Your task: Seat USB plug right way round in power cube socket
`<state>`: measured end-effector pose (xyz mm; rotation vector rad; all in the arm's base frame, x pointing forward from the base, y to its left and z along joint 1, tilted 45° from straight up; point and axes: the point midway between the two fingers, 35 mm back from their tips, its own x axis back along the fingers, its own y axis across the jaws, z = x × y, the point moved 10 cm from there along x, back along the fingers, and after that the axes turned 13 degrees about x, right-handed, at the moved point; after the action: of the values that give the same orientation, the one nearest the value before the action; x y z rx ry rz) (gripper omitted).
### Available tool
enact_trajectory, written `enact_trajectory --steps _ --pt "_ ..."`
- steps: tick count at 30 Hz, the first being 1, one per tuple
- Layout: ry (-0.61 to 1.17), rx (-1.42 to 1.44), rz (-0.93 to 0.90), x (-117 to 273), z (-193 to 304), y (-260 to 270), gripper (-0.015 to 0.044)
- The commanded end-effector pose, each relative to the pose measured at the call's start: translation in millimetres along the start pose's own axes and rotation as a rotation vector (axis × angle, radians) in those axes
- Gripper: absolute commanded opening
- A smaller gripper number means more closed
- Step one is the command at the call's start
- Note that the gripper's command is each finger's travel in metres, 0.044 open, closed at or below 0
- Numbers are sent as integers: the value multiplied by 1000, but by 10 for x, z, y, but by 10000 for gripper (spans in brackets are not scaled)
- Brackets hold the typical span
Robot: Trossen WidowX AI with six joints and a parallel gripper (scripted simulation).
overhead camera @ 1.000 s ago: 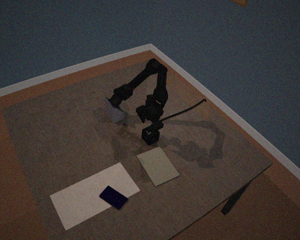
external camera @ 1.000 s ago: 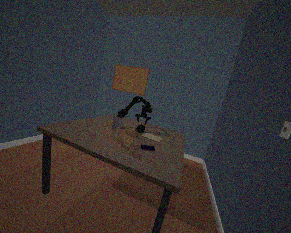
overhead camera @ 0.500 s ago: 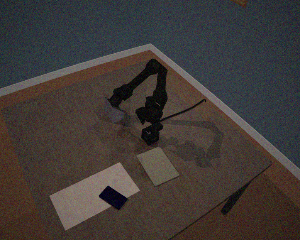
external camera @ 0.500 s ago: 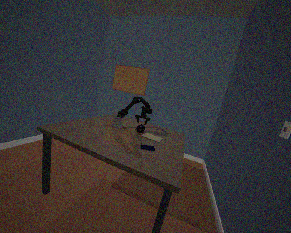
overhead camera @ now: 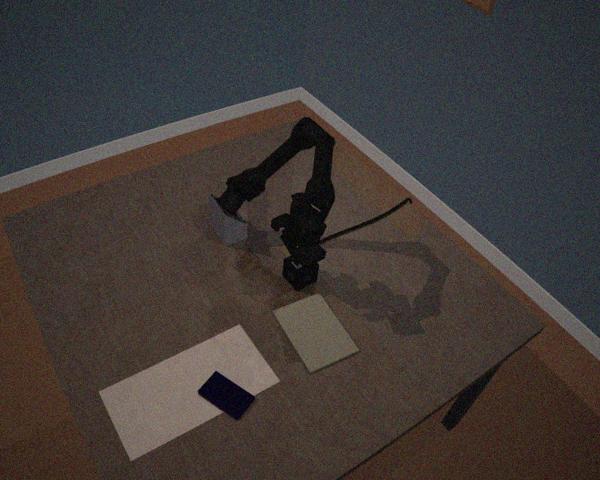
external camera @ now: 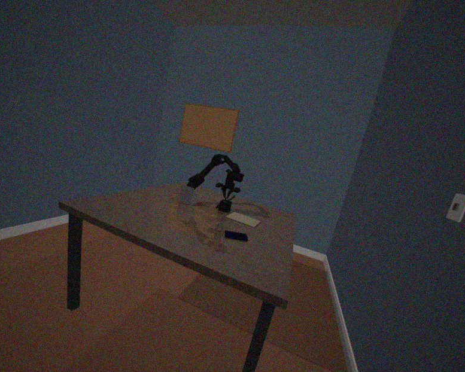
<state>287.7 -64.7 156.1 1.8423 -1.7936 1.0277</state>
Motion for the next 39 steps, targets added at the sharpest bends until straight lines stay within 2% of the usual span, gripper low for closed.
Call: enact_trajectory --steps 1,39 --pt "1 1 0 3 -1 -2 0" --pt "1 0 -1 129 1 1 0"
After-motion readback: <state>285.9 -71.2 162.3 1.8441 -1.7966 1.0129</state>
